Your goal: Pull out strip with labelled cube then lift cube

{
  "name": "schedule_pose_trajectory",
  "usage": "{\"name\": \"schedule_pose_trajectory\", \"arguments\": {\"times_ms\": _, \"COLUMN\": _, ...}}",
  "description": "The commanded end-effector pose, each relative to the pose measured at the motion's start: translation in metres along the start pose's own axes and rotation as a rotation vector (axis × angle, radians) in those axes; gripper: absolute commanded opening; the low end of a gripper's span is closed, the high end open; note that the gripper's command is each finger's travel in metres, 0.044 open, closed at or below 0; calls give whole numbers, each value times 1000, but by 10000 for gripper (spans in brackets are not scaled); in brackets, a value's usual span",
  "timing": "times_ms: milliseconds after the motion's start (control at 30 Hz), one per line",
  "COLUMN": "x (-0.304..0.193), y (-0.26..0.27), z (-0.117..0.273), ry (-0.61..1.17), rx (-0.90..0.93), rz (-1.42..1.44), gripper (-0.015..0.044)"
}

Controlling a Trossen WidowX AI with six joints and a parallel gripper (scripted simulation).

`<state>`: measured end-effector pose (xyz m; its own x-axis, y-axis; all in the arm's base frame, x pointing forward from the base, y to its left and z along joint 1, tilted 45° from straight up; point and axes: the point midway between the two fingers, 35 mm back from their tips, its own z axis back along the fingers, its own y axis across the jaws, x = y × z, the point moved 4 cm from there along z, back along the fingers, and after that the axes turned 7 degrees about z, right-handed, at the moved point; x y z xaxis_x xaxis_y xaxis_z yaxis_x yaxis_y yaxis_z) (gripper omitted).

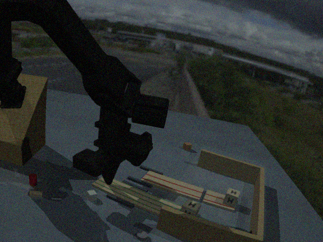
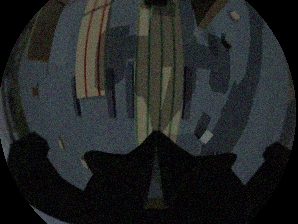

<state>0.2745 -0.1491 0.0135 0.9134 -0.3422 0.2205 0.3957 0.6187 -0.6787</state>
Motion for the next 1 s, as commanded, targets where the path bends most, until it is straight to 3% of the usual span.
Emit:
{"name": "schedule_pose_trajectory", "arguments": {"times_ms": 0, "x": -12, "y": 0, "z": -5, "ry": 24, "rx": -6, "rz": 7, "gripper": 0}}
{"name": "schedule_pose_trajectory", "arguments": {"times_ms": 967, "x": -56, "y": 5, "z": -4, "ry": 26, "rx": -5, "rz": 9, "gripper": 0}}
